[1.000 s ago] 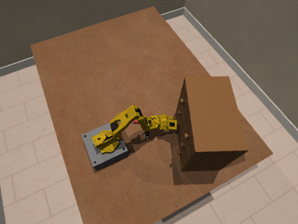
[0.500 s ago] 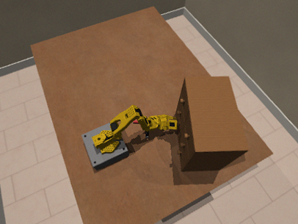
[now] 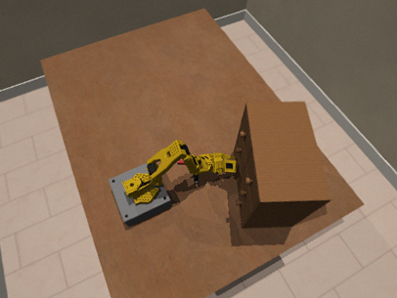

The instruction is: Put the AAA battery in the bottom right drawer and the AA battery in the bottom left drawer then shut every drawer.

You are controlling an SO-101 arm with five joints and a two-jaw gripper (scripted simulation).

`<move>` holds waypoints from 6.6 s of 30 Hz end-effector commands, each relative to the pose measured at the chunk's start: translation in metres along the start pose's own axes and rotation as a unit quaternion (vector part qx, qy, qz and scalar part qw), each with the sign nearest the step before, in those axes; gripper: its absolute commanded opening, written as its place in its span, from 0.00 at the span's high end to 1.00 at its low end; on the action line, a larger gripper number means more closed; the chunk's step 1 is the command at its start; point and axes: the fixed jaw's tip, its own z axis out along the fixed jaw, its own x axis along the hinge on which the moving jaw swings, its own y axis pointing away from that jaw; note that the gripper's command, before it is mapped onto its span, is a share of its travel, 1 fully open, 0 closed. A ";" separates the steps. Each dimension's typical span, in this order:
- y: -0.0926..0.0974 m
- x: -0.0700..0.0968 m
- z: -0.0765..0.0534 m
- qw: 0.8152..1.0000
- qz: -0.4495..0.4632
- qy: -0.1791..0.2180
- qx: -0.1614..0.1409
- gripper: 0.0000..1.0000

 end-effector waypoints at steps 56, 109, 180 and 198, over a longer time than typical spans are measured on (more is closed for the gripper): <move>-0.004 0.007 -0.009 1.000 0.001 0.002 -0.002 1.00; -0.004 0.013 -0.020 1.000 -0.002 0.006 -0.007 1.00; -0.004 0.024 -0.041 1.000 -0.007 0.015 -0.016 1.00; -0.004 0.027 -0.048 1.000 -0.008 0.018 -0.020 1.00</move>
